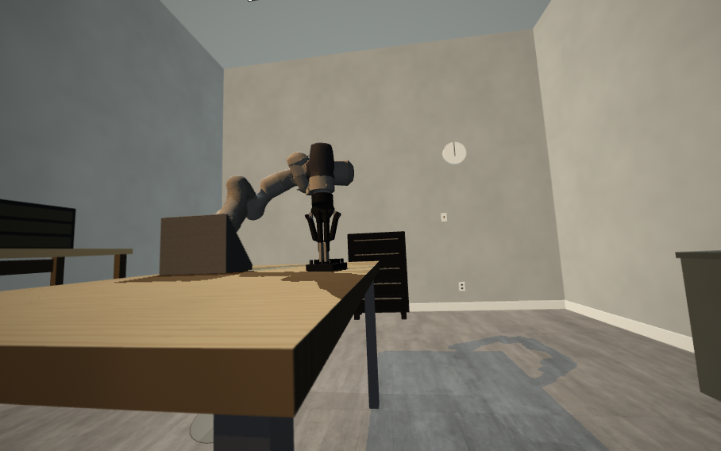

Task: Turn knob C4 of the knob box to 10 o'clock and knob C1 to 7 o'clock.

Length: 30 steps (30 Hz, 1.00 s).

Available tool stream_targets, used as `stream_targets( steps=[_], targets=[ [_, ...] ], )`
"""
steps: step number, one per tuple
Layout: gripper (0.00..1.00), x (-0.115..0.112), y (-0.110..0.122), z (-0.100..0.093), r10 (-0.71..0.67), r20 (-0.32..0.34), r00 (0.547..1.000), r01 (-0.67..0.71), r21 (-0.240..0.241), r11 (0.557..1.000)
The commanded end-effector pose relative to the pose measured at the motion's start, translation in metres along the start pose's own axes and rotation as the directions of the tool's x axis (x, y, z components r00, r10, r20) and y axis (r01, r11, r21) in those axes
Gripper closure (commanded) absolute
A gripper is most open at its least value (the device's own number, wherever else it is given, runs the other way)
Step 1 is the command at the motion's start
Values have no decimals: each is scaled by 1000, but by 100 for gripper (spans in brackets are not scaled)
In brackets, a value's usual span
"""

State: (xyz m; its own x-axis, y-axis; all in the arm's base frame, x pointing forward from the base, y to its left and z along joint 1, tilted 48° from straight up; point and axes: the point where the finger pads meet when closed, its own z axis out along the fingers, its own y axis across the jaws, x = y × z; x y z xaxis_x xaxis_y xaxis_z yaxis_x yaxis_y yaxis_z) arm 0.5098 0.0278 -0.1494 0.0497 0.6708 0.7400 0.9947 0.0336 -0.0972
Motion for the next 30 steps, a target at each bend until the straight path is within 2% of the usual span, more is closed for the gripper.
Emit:
stream_targets(
  steps=[1,2,3,24,30],
  targets=[
    [95,0,-1,2,-32,2,1000,32,1,1000],
    [95,0,-1,2,-32,2,1000,32,1,1000],
    [88,0,-1,2,-32,2,1000,32,1,1000],
    [88,0,-1,2,-32,2,999,32,1,1000],
    [88,0,-1,-6,-32,2,1000,32,1,1000]
  ],
)
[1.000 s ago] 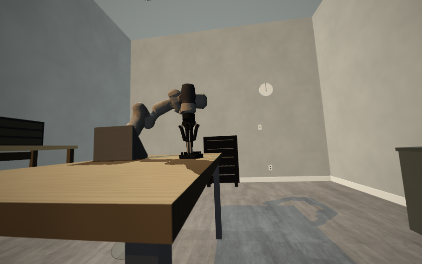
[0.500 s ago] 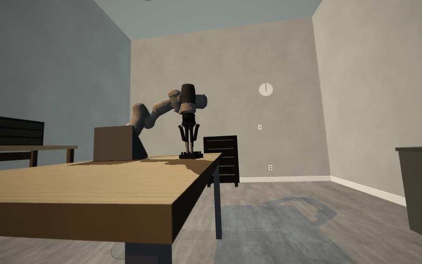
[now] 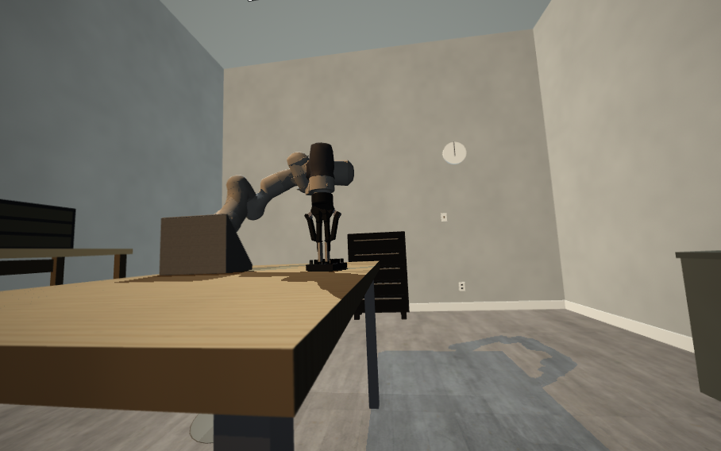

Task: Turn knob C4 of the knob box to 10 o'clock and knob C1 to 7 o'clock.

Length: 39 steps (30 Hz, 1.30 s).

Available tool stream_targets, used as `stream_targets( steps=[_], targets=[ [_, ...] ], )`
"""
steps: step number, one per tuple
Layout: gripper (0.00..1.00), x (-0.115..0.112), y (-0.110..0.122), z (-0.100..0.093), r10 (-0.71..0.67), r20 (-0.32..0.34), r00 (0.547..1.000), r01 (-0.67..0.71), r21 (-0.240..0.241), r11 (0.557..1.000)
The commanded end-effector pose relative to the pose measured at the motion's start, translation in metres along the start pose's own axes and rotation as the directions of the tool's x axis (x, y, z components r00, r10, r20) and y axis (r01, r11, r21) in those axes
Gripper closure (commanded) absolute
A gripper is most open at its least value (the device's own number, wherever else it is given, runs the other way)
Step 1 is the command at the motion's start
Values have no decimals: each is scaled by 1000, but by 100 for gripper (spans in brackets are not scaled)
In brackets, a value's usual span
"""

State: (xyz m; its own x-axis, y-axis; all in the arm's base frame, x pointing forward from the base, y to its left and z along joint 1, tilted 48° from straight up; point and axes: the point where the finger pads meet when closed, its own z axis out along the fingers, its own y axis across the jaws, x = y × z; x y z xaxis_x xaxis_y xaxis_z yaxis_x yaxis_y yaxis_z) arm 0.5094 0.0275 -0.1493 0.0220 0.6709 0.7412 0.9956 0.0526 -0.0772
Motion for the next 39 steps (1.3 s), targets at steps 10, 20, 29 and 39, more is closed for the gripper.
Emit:
stream_targets(
  steps=[10,20,29,39],
  targets=[
    [88,0,0,-27,-4,1,1000,4,0,1000],
    [88,0,0,-36,-4,1,1000,4,0,1000],
    [88,0,0,-36,-4,1,1000,4,0,1000],
    [88,63,13,-52,189,1,982,-189,0,982]
  ],
)
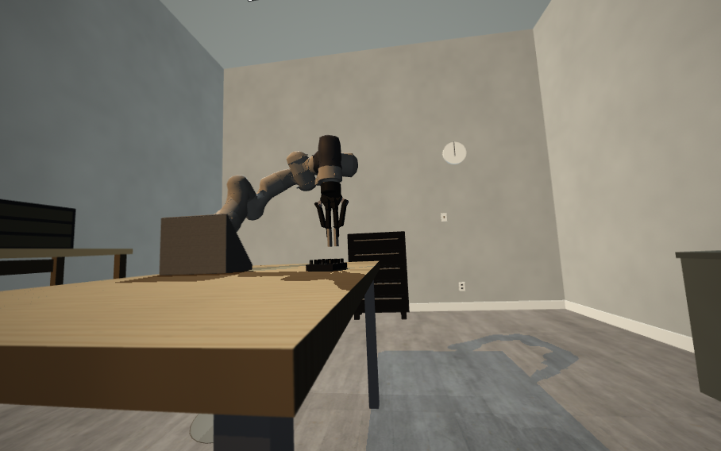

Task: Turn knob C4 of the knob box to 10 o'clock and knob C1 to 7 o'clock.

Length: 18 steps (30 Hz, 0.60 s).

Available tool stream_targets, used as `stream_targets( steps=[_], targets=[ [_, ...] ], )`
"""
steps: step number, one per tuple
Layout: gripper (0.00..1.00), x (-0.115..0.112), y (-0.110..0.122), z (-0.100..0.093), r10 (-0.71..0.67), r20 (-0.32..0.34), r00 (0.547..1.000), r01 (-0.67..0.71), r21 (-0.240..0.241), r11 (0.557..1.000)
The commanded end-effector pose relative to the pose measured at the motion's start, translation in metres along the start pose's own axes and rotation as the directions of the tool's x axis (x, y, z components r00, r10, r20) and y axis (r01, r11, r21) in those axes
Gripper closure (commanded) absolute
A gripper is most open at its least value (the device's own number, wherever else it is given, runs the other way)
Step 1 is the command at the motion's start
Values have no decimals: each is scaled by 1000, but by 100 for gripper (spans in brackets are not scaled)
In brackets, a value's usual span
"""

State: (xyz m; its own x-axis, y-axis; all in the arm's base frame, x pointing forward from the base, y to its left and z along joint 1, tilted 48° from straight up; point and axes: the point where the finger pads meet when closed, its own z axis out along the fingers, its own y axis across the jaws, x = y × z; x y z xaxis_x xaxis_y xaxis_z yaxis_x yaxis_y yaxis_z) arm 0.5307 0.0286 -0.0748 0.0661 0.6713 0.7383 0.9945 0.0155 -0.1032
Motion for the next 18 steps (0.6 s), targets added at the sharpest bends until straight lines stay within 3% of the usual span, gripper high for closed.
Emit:
stream_targets(
  steps=[1,5,18],
  targets=[
    [88,10,-3,-2,155,4,988,-155,9,988],
    [88,22,-1,-4,192,4,981,-192,9,981],
    [88,22,-1,-4,192,4,981,-192,9,981]
  ],
)
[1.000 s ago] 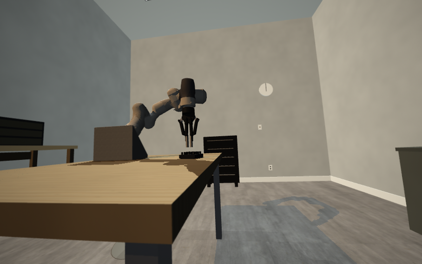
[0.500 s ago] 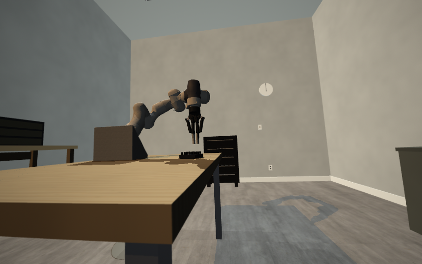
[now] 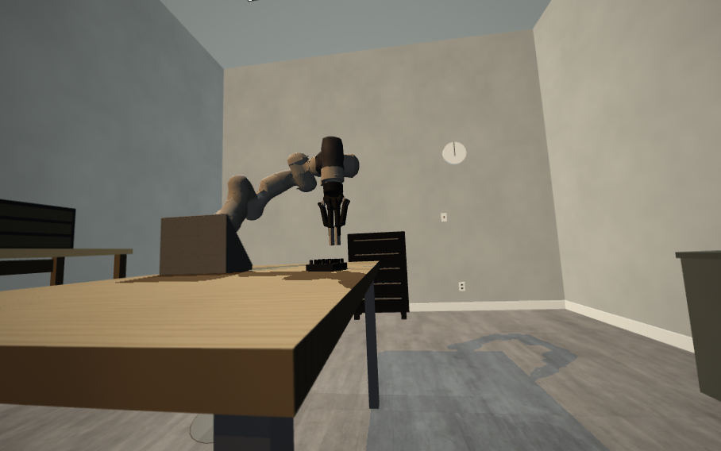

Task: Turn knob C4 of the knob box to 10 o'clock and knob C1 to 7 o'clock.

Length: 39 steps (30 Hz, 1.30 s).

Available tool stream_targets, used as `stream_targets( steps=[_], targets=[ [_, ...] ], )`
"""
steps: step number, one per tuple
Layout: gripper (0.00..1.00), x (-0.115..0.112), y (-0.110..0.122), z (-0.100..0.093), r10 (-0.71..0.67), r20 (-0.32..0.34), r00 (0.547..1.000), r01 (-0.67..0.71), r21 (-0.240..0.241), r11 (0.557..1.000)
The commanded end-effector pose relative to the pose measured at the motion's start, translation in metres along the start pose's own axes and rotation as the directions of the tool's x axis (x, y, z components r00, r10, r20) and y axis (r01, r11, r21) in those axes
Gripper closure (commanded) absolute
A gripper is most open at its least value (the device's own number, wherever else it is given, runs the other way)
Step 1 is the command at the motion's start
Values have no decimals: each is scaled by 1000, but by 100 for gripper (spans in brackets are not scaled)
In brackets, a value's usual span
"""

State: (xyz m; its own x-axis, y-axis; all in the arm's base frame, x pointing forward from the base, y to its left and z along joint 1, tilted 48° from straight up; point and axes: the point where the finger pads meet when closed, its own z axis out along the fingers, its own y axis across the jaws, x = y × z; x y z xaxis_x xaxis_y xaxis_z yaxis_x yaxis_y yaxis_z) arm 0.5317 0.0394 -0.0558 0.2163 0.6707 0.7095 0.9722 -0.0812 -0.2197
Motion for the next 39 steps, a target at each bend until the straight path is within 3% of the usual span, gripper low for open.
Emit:
stream_targets(
  steps=[1,39],
  targets=[
    [88,1,-1,0,41,-3,999,-41,2,999],
    [88,1,-1,6,41,-3,999,-41,2,999]
  ],
)
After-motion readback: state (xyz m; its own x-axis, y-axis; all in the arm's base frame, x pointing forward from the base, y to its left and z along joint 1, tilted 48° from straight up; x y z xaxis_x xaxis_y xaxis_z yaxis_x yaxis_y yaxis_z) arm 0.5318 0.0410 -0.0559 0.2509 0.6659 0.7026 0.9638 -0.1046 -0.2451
